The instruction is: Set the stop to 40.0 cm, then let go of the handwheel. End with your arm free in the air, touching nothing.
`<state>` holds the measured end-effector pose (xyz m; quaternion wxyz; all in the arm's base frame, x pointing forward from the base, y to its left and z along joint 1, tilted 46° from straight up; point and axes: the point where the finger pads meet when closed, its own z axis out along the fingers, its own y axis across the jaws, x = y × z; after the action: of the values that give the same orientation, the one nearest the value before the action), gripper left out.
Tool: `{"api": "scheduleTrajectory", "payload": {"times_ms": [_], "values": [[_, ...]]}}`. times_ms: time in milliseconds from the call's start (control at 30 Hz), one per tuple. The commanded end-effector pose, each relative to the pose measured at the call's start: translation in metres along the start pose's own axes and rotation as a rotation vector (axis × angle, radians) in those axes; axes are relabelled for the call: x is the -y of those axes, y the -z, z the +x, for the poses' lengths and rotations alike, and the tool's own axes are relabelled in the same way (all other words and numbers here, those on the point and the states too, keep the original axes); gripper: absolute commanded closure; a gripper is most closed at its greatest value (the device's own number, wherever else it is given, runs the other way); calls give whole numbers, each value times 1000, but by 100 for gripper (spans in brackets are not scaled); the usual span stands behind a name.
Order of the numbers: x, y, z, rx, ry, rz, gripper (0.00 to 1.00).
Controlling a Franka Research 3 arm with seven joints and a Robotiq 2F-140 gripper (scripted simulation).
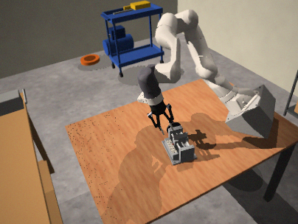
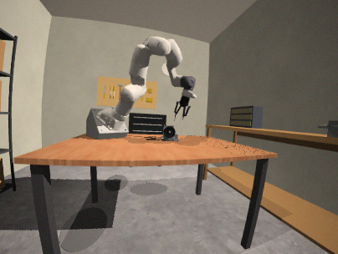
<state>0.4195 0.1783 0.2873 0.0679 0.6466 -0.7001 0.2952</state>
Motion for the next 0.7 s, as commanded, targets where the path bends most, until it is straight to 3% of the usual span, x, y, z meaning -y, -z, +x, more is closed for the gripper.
{"api": "scheduleTrajectory", "payload": {"times_ms": [0, 667], "values": [[1, 0, 0, -1, -4, 5, 67], [-1, 8, 0, -1, -4, 5, 67]]}}
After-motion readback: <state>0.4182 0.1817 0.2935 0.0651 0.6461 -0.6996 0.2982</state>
